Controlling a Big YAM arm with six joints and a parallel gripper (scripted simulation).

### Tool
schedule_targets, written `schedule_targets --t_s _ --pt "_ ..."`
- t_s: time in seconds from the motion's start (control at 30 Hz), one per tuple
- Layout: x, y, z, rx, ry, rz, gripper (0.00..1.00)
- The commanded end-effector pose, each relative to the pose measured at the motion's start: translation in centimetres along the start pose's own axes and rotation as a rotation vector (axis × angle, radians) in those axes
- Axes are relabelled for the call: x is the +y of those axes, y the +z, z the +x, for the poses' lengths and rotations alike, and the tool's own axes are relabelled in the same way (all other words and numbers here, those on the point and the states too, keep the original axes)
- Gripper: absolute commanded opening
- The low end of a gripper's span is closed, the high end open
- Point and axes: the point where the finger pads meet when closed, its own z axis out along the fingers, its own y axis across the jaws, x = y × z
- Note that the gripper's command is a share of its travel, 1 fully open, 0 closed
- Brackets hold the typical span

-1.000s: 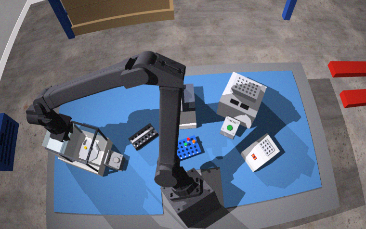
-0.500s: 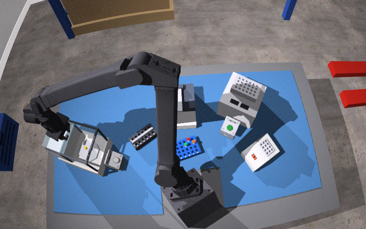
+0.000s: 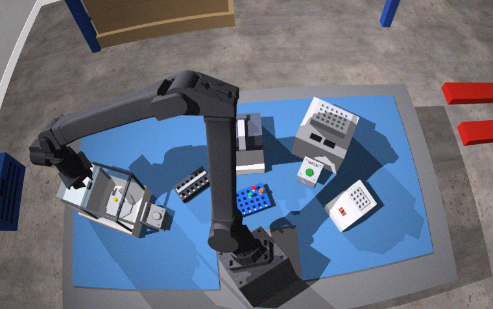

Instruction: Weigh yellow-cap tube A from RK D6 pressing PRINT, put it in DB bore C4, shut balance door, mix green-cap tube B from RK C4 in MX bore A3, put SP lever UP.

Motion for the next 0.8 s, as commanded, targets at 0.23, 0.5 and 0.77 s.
schedule_targets --t_s 0.23,0.5,0.77 --pt "0.8 -1.1 -2.6 -0.011 0.406 -0.005 0.3" --pt "1.4 -1.1 -3.1 -0.009 0.581 -0.008 0.3" --pt "1.4 -1.0 -3.9 -0.007 0.854 -0.003 0.3"
